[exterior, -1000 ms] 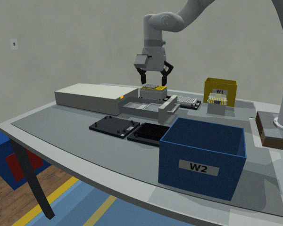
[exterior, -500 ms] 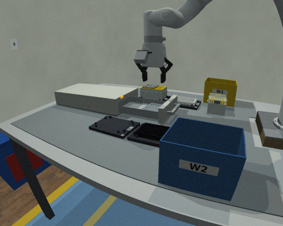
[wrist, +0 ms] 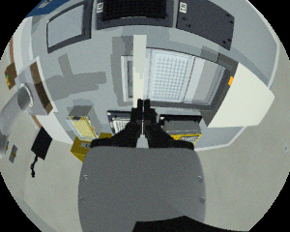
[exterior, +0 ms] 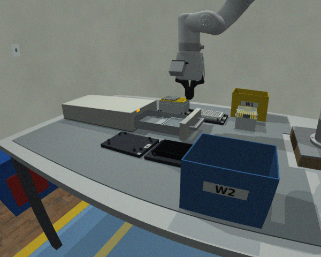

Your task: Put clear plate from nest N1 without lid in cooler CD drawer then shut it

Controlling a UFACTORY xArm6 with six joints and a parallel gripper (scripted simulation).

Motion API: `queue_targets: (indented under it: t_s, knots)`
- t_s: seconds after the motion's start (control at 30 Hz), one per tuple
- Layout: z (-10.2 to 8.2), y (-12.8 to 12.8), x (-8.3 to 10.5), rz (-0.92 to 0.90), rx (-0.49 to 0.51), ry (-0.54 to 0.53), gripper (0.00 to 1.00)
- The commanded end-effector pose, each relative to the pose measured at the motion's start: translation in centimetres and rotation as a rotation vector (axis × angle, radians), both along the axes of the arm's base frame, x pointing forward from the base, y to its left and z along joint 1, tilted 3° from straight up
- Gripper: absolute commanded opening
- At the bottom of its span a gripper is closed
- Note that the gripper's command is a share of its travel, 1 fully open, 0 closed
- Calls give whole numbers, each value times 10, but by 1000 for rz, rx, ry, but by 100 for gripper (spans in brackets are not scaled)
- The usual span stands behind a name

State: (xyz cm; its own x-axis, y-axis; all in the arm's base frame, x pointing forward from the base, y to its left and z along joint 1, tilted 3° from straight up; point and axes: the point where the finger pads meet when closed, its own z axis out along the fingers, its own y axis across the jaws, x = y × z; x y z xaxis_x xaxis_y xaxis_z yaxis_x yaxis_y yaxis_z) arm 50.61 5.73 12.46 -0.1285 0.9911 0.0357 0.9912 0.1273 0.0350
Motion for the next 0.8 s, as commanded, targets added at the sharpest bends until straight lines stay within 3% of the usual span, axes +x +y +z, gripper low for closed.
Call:
queue_targets:
  t_s: [0.0, 0.37, 0.53, 0.77]
  knots:
    - [-1, -2, -17, 0, 1, -9, 0]
    - [-12, -9, -71, 0, 1, -8, 0]
    - [-15, -10, -83, 0, 1, -8, 0]
    - [-15, -10, -83, 0, 1, -8, 0]
